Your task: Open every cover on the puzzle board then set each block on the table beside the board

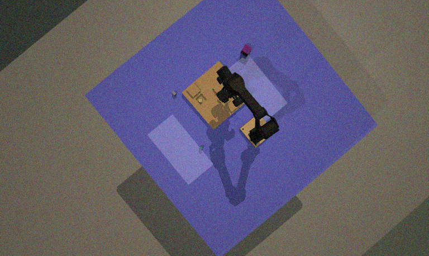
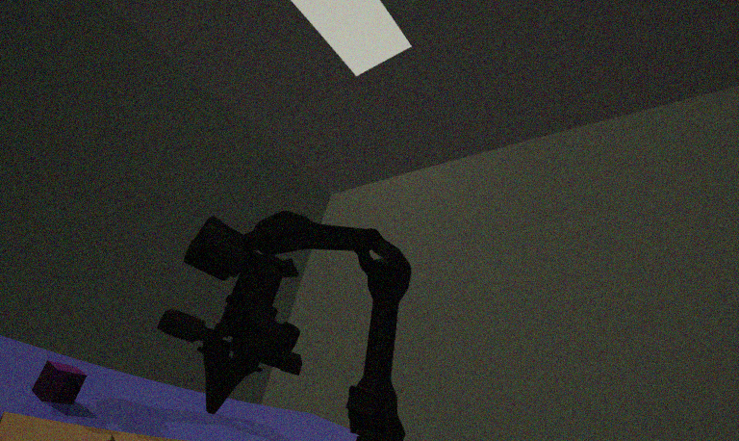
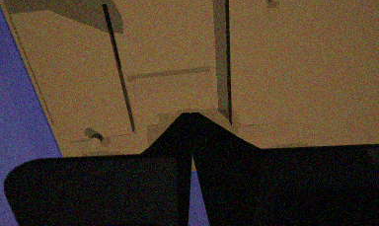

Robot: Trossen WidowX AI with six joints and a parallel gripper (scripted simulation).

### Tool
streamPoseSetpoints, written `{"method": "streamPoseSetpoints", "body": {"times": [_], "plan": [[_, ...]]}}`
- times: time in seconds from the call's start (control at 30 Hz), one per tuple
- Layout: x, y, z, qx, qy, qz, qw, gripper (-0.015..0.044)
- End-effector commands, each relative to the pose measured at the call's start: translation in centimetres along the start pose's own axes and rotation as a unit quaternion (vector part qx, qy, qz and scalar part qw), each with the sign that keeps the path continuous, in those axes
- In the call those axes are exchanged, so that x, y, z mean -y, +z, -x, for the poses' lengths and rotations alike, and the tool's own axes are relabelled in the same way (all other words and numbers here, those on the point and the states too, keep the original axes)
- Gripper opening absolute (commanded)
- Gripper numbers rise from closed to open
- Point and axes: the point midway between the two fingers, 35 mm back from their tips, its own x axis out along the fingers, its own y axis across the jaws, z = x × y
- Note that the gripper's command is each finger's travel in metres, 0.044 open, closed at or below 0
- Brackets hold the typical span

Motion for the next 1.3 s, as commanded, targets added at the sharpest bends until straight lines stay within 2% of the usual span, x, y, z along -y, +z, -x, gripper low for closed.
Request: {"method": "streamPoseSetpoints", "body": {"times": [0.0,0.8,1.27], "plan": [[-1.0,-0.5,-0.2,0.003,0.000,0.050,0.999,0.0000],[-1.0,-0.5,-0.3,0.003,0.000,0.050,0.999,0.0000],[-0.8,-0.5,-1.5,0.003,0.000,0.050,0.999,0.0000]]}}
